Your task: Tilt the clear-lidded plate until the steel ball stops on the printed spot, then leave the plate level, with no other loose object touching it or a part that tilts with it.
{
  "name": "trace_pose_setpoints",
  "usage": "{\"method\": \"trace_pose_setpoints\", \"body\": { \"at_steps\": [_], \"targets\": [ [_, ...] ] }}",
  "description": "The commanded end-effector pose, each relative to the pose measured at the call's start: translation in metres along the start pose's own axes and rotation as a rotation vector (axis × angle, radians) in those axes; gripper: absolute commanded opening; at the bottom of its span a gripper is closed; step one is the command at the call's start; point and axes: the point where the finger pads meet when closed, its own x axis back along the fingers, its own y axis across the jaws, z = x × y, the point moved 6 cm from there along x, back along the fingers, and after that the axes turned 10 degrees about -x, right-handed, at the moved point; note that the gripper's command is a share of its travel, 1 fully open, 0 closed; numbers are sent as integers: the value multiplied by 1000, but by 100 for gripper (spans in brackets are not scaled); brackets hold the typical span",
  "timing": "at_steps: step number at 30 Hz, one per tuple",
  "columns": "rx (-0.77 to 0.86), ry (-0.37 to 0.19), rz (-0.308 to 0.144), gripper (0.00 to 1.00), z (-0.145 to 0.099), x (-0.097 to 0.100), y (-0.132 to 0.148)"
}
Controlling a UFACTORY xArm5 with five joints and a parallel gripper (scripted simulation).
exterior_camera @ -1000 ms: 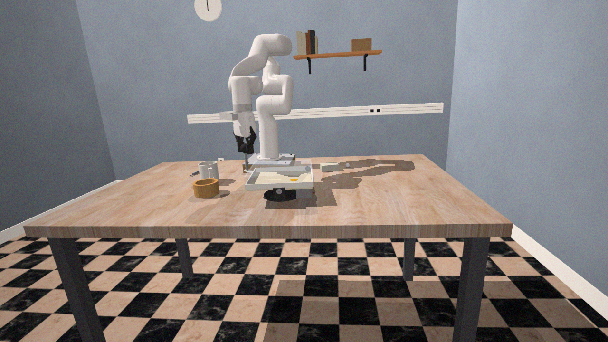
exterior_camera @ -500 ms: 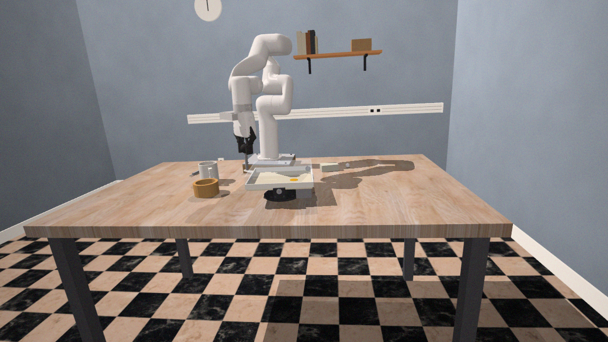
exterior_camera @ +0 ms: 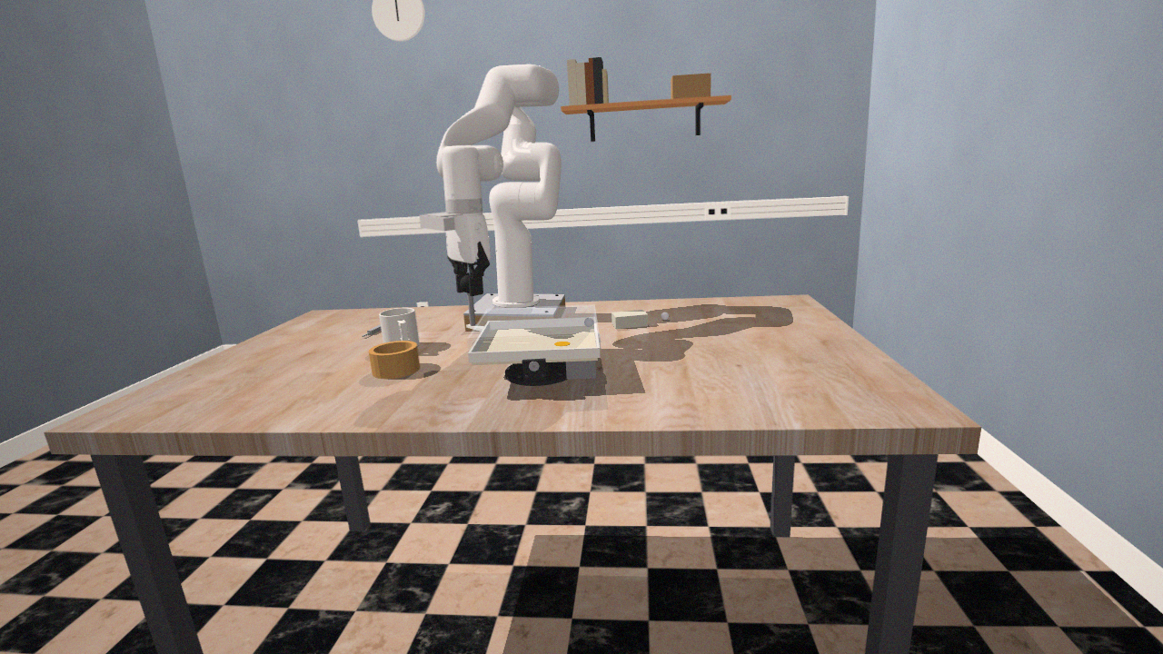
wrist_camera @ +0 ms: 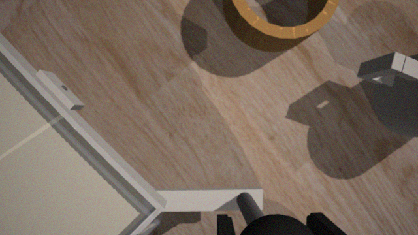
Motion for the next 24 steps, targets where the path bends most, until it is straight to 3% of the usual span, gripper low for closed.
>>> {"method": "trace_pose_setpoints", "body": {
  "at_steps": [1, 24],
  "targets": [
    [1, 3, 3, 0, 1, 1, -1],
    [-1, 3, 3, 0, 2, 1, -2]
  ]
}}
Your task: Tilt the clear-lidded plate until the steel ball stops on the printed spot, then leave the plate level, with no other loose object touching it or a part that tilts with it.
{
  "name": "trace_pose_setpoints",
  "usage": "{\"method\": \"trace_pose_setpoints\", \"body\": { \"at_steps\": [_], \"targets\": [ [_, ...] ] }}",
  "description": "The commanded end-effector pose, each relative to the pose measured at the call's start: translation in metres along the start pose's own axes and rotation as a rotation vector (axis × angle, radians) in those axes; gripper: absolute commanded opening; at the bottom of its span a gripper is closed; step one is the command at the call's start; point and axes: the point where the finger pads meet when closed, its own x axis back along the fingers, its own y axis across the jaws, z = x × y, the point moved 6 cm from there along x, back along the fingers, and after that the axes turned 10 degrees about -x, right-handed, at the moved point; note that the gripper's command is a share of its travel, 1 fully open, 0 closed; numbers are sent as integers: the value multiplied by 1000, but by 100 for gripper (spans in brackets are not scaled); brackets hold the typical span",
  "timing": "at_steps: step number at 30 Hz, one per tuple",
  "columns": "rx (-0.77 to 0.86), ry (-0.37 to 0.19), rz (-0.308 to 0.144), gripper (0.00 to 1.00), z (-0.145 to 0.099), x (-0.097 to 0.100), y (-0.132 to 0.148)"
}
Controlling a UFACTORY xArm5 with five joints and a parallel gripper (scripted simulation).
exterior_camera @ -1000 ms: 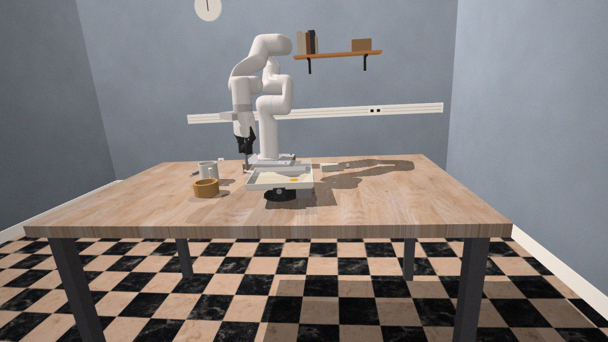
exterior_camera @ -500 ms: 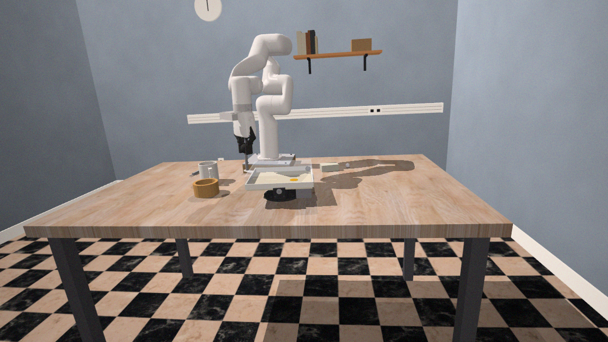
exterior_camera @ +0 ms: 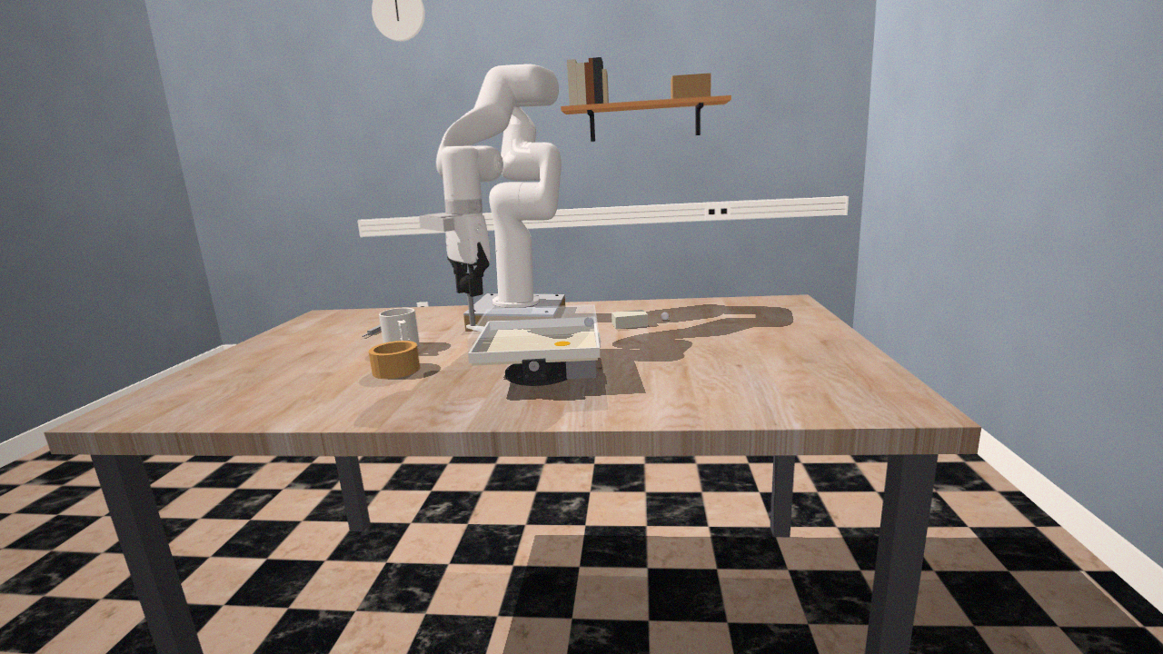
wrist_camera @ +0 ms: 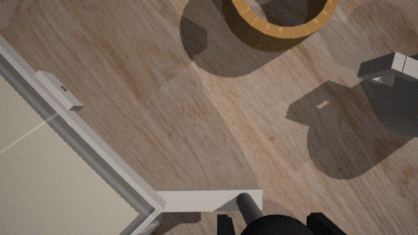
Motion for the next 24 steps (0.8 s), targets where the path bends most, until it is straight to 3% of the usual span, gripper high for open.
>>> {"method": "trace_pose_setpoints", "body": {
  "at_steps": [1, 24],
  "targets": [
    [0, 4, 4, 0, 2, 2, -2],
    [-1, 4, 4, 0, 3, 3, -2]
  ]
}}
